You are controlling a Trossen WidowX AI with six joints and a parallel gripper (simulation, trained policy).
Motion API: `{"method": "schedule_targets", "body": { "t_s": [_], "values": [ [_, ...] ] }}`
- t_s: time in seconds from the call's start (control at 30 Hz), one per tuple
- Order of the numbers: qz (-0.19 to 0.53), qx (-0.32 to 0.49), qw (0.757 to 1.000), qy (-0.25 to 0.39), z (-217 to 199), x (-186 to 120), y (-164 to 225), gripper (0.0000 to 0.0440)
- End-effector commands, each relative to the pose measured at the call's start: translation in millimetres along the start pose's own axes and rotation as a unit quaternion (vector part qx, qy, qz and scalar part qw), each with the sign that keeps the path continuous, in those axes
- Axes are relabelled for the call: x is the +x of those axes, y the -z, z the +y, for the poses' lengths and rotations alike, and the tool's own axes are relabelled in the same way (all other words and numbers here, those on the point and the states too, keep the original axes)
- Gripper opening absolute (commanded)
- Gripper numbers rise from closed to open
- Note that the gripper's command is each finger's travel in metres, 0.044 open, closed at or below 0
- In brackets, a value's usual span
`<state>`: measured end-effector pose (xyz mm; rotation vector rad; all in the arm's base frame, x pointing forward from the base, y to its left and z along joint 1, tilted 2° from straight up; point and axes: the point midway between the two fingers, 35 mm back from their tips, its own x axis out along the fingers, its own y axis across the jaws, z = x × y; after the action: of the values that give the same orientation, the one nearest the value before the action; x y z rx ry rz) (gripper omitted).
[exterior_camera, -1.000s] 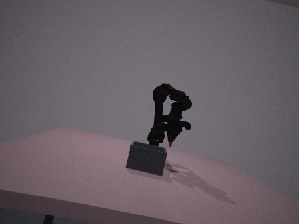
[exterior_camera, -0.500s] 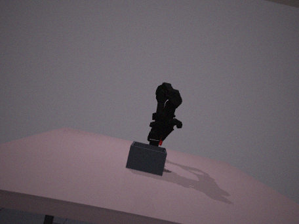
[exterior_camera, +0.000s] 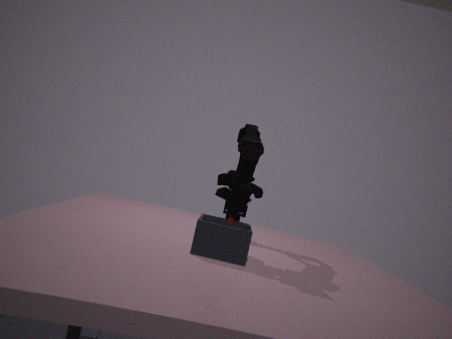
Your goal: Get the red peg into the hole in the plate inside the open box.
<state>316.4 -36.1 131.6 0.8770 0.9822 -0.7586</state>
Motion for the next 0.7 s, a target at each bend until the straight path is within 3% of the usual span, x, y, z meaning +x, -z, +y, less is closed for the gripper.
{"method": "schedule_targets", "body": {
  "t_s": [0.0,0.4,0.67],
  "values": [
    [0.006,0.004,1.0,0.001,0.8,8.6,-7.5,0.0008],
    [0.03,0.0,0.999,0.028,-3.6,40.2,-9.9,0.0014],
    [0.04,-0.025,0.998,0.049,-6.8,53.1,-13.7,0.017]
  ]
}}
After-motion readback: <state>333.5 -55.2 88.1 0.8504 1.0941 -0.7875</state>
